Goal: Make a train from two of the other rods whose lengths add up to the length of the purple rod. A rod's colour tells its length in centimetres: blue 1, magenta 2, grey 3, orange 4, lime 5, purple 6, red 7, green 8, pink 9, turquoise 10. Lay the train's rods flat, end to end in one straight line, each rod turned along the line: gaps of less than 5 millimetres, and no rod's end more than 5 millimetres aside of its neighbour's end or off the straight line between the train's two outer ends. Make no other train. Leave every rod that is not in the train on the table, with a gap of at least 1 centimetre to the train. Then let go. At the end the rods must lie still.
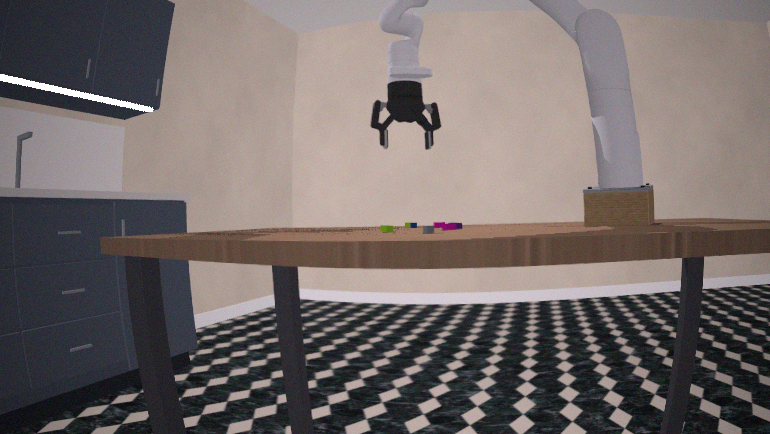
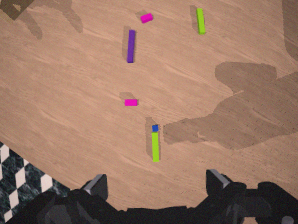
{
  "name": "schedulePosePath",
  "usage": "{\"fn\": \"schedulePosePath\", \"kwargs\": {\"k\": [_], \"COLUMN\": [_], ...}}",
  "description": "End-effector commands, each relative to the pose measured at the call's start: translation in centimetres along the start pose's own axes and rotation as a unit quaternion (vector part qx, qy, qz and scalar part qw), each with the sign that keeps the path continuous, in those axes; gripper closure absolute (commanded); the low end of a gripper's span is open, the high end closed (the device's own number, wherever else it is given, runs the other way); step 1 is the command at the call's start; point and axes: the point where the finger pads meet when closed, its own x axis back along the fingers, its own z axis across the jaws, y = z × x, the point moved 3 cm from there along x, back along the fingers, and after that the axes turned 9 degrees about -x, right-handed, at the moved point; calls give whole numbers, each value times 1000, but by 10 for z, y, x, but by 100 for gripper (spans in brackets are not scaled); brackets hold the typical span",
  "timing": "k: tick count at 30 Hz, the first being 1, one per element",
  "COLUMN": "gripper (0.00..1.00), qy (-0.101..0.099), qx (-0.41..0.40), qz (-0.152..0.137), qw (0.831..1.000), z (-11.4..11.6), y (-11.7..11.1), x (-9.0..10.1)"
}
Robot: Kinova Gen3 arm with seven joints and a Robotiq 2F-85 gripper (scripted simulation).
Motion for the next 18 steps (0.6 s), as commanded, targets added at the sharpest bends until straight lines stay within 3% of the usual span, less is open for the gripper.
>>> {"fn": "schedulePosePath", "kwargs": {"k": [1, 6, 18], "gripper": [0, 0, 0], "qy": [3, 3, 0], "qx": [0, 0, -1], "qz": [-3, -3, -1], "qw": [1000, 1000, 1000], "z": [4, 4, 2], "y": [0, -1, -1], "x": [16, 31, 31]}}
